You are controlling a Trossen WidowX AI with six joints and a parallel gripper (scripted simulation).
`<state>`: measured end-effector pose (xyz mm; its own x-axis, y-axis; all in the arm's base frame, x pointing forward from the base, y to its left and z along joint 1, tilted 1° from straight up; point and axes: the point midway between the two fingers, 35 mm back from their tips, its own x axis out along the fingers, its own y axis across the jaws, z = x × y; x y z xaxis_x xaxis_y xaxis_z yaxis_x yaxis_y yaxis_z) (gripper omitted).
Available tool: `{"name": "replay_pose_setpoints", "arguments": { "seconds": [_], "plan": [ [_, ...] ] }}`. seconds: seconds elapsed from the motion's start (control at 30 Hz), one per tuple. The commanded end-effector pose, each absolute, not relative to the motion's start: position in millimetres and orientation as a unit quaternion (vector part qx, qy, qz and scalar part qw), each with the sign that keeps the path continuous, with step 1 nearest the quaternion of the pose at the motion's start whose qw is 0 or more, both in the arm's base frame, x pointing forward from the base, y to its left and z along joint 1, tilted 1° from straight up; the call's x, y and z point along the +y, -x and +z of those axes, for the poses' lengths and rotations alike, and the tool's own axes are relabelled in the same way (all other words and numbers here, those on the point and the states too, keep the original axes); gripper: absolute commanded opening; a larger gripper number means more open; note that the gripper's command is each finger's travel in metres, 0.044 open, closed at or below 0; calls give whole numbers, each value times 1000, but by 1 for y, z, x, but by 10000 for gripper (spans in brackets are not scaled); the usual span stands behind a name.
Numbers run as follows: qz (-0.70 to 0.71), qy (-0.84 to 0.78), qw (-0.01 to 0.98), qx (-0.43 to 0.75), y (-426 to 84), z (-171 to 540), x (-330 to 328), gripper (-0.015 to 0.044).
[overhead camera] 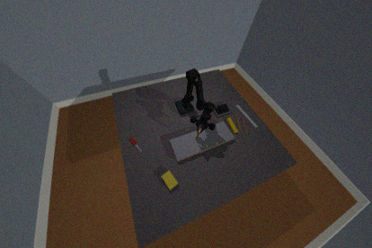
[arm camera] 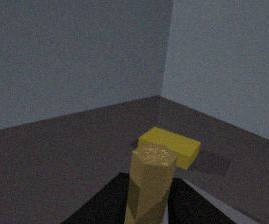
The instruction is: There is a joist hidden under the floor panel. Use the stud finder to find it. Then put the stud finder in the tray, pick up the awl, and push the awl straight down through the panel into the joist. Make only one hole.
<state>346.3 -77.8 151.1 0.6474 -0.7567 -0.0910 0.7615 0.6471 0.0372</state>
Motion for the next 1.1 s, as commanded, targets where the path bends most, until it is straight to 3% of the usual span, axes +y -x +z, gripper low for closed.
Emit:
{"name": "replay_pose_setpoints", "arguments": {
  "seconds": [0.0,1.07],
  "plan": [
    [-421,-33,906,36,-346,146,-78,0],
    [-421,-32,906,37,-345,129,-78,0]
  ]
}}
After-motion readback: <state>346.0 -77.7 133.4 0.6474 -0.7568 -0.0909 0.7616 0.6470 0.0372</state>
